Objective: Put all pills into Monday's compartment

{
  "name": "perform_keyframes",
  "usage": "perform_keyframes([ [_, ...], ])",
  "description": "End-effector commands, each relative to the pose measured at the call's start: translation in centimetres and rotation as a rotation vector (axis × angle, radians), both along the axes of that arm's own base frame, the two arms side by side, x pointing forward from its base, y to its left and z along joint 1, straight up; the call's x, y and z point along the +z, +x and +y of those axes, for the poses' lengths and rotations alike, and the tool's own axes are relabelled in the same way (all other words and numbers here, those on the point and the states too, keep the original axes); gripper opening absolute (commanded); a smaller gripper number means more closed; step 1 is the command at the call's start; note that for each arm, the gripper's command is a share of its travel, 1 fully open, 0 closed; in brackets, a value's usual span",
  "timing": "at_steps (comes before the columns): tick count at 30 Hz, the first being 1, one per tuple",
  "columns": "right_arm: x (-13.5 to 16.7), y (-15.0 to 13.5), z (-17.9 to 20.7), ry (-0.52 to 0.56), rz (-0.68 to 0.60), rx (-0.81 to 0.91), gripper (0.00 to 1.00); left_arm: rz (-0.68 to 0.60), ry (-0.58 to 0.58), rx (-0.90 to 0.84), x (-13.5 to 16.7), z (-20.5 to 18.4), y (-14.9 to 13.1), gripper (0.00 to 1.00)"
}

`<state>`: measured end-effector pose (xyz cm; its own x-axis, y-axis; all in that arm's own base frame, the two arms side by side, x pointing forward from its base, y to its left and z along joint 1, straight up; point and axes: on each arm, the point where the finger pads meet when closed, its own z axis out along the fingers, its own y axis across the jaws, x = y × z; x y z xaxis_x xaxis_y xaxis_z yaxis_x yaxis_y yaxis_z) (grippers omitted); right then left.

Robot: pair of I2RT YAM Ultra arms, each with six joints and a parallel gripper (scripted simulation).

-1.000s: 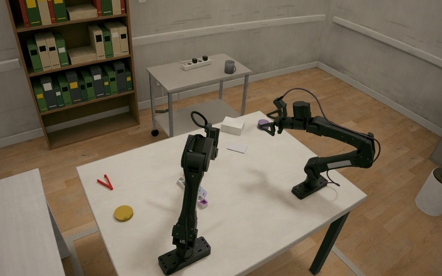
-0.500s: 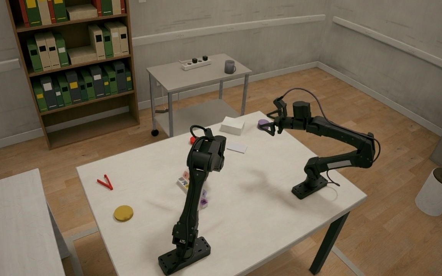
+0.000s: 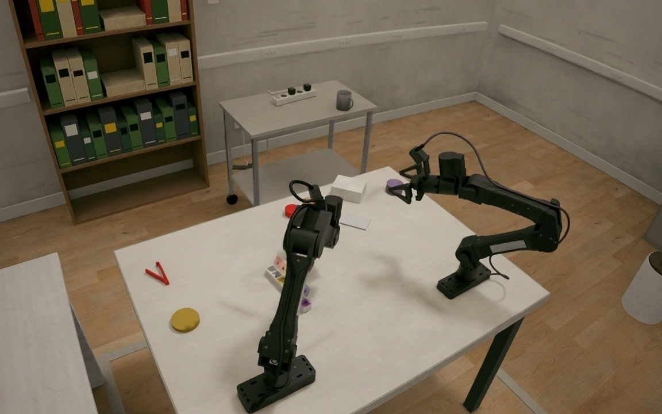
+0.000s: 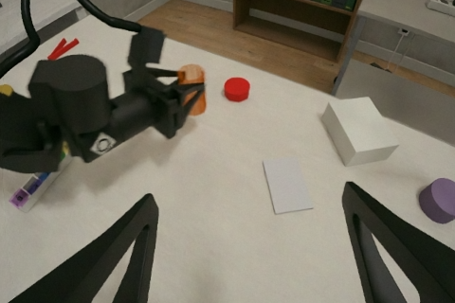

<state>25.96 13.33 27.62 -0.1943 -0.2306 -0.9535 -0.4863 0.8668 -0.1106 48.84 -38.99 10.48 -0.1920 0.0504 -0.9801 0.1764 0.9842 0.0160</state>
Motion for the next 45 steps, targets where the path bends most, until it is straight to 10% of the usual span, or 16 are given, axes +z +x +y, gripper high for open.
perform_keyframes([
  [1,0.3,-0.3,-0.3,0.011,-0.016,-0.002,1.0,0.017,0.004,0.018,0.7,-1.4,0.7,0.36],
  [24,0.3,-0.3,-0.3,0.011,-0.016,-0.002,1.0,-0.036,-0.043,0.0,2.9,-5.8,2.0,0.36],
  [34,0.3,-0.3,-0.3,0.011,-0.016,-0.002,1.0,-0.036,-0.036,-0.437,-0.4,-5.5,2.3,0.36],
  [45,0.3,-0.3,-0.3,0.011,-0.016,-0.002,1.0,-0.039,-0.036,-0.542,-1.3,-5.9,2.0,0.36],
])
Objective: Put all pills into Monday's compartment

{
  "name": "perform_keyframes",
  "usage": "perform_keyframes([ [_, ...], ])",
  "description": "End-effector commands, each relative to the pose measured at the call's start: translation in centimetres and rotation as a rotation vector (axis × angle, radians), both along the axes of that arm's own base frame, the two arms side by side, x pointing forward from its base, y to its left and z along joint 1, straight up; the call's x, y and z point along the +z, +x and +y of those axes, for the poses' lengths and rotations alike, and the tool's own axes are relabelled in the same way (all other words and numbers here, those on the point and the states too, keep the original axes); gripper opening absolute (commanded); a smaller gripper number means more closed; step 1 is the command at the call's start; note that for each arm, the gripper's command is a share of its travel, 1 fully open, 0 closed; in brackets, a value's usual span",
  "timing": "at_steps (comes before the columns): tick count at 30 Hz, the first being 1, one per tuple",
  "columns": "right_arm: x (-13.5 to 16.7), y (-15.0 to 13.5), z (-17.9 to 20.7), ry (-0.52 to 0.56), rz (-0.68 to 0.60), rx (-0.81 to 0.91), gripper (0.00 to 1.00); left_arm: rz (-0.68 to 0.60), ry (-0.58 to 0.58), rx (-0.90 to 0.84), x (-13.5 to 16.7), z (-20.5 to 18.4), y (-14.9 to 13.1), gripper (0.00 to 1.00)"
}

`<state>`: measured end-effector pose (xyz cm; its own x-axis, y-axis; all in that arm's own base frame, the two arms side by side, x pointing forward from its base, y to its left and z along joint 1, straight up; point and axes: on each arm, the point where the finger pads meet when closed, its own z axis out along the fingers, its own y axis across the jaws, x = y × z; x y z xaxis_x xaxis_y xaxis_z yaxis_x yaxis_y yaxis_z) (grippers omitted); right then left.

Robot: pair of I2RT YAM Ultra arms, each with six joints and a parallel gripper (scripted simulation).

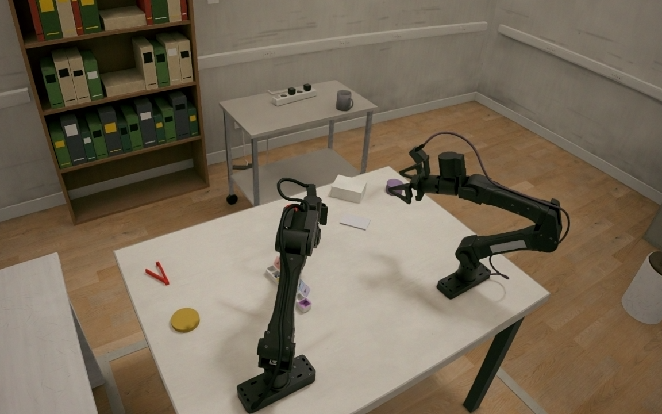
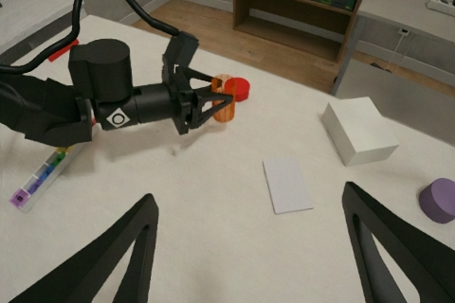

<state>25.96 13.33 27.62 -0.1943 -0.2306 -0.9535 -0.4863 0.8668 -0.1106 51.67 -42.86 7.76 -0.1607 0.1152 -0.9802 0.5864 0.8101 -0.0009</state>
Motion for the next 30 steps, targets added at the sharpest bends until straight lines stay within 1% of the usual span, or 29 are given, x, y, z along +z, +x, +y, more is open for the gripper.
perform_keyframes([
  [1,0.3,-0.3,-0.3,0.011,-0.016,-0.002,1.0,-0.057,-0.042,-0.09,2.6,-2.4,-0.9,0.36],
  [3,0.3,-0.3,-0.3,0.011,-0.016,-0.002,1.0,-0.057,-0.042,-0.09,2.6,-2.4,-0.9,0.36],
  [4,0.3,-0.3,-0.3,0.011,-0.016,-0.002,1.0,-0.04,-0.03,-0.099,1.3,-2.4,-1.2,0.36],
  [8,0.3,-0.3,-0.3,0.011,-0.016,-0.002,1.0,-0.04,-0.03,-0.095,0.9,-2.2,-1.1,0.36],
  [14,0.3,-0.3,-0.3,0.011,-0.016,-0.002,1.0,-0.041,-0.029,-0.085,-0.5,-2.1,-1.0,0.36],
  [16,0.3,-0.3,-0.3,0.011,-0.016,-0.002,1.0,-0.041,-0.029,-0.085,-0.8,-2.1,-1.0,0.36],
  [17,0.3,-0.3,-0.3,0.011,-0.016,-0.002,1.0,-0.05,-0.036,-0.085,-0.4,-2.2,-0.8,0.36],
  [30,0.3,-0.3,-0.3,0.011,-0.016,-0.002,1.0,-0.05,-0.036,-0.085,-1.9,-2.2,-0.8,0.36],
])
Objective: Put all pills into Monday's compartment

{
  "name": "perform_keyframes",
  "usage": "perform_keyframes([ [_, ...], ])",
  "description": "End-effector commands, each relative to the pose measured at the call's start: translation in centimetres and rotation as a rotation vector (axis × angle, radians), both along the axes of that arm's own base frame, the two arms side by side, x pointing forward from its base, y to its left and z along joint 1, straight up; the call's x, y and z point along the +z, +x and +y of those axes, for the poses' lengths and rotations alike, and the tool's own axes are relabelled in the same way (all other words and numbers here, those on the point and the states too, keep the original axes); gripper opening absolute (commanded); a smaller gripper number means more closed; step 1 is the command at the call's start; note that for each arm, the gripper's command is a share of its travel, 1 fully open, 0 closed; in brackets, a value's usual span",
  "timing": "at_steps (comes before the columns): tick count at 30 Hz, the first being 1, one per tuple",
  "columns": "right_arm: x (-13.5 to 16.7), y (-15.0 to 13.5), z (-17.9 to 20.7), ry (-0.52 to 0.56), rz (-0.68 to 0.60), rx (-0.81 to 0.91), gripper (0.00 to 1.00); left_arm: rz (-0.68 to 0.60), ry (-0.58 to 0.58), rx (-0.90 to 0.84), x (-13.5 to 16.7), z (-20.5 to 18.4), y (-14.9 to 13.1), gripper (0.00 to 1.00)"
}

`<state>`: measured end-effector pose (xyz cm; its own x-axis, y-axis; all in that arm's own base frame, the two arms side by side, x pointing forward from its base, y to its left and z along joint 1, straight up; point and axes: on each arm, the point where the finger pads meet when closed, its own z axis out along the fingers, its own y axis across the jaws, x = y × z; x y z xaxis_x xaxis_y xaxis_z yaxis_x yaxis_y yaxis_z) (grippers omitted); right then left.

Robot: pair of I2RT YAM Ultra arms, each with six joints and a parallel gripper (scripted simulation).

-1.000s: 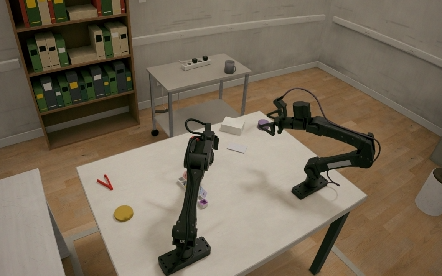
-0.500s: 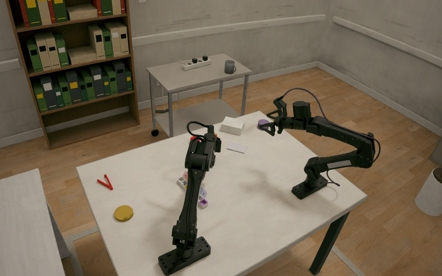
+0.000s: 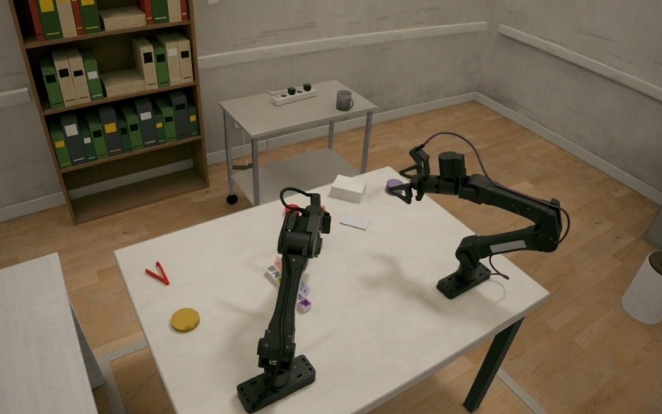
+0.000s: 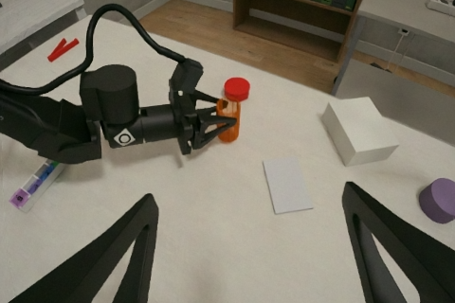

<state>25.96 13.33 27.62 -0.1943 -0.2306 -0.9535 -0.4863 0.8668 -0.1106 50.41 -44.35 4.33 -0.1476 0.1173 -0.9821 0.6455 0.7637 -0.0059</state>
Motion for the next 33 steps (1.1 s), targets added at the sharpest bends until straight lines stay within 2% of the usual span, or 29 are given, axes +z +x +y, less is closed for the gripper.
perform_keyframes([
  [1,0.3,-0.3,-0.3,0.011,-0.016,-0.002,1.0,-0.044,-0.028,-0.01,1.5,-0.7,0.5,0.36],
  [14,0.3,-0.3,-0.3,0.011,-0.016,-0.002,1.0,-0.034,-0.019,-0.01,0.0,-0.7,0.4,0.36],
  [29,0.3,-0.3,-0.3,0.011,-0.016,-0.002,1.0,-0.03,-0.016,-0.01,0.0,0.0,0.4,0.36],
  [30,0.3,-0.3,-0.3,0.011,-0.016,-0.002,1.0,-0.03,-0.016,-0.009,0.0,0.0,0.4,0.47],
  [33,0.3,-0.3,-0.3,0.011,-0.016,-0.002,1.0,-0.03,-0.016,-0.009,0.0,0.0,0.4,0.48],
])
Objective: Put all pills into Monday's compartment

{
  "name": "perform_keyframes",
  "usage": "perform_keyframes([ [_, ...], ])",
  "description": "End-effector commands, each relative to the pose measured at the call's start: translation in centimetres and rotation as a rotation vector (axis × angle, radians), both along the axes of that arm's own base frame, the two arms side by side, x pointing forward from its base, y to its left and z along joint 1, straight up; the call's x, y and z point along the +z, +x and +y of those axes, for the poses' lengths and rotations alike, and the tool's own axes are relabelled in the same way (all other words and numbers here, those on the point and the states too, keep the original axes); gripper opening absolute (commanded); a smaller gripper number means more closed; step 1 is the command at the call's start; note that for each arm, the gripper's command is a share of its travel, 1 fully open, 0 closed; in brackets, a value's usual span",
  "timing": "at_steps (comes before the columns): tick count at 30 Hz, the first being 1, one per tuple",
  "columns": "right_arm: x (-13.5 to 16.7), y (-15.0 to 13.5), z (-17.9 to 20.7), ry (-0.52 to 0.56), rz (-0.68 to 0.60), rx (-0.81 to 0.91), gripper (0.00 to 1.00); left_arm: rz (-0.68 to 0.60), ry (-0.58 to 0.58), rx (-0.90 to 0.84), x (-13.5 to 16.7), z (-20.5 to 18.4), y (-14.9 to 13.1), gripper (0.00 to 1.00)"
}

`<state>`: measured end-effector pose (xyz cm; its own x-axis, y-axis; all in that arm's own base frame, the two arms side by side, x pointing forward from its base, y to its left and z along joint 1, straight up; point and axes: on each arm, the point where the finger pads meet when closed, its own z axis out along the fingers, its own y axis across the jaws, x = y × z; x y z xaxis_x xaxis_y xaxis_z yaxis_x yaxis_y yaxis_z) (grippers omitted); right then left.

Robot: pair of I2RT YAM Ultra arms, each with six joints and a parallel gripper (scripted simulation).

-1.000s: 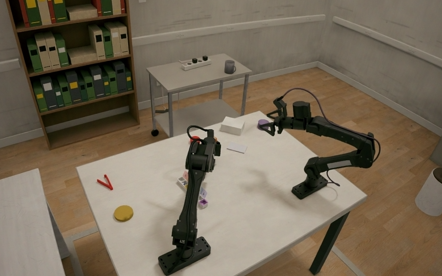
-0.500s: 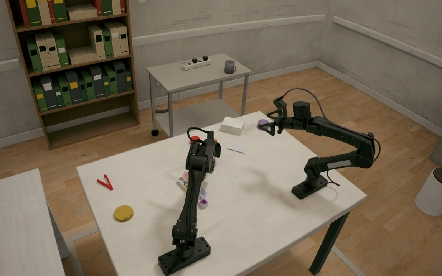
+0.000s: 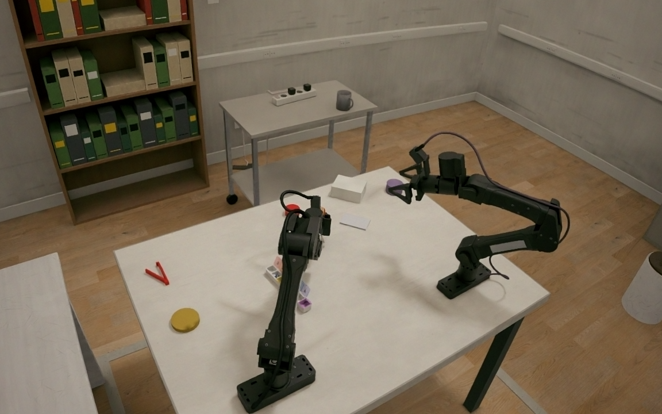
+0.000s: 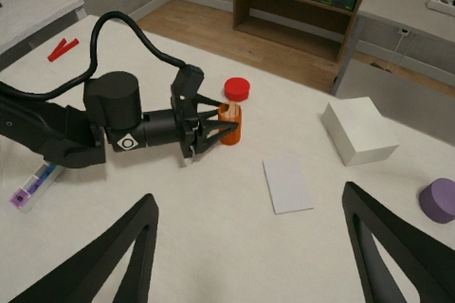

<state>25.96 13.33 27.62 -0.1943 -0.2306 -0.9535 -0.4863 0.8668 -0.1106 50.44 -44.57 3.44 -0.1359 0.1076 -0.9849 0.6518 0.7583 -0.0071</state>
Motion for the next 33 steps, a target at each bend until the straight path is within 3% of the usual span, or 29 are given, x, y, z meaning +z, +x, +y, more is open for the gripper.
perform_keyframes([
  [1,0.3,-0.3,-0.3,0.011,-0.016,-0.002,1.0,-0.019,-0.005,0.0,0.9,0.2,0.4,0.48],
  [13,0.3,-0.3,-0.3,0.011,-0.016,-0.002,1.0,-0.018,-0.012,0.0,1.0,0.0,0.3,0.48],
  [14,0.3,-0.3,-0.3,0.011,-0.016,-0.002,1.0,-0.018,-0.012,0.0,1.0,0.0,0.3,0.56],
  [19,0.3,-0.3,-0.3,0.011,-0.016,-0.002,1.0,-0.03,-0.012,-0.001,1.7,1.4,-1.4,0.56],
  [24,0.3,-0.3,-0.3,0.011,-0.016,-0.002,1.0,-0.028,-0.008,0.004,2.2,4.3,-4.8,0.56],
  [33,0.3,-0.3,-0.3,0.011,-0.016,-0.002,1.0,-0.028,-0.007,0.004,2.2,4.4,-4.9,0.56],
])
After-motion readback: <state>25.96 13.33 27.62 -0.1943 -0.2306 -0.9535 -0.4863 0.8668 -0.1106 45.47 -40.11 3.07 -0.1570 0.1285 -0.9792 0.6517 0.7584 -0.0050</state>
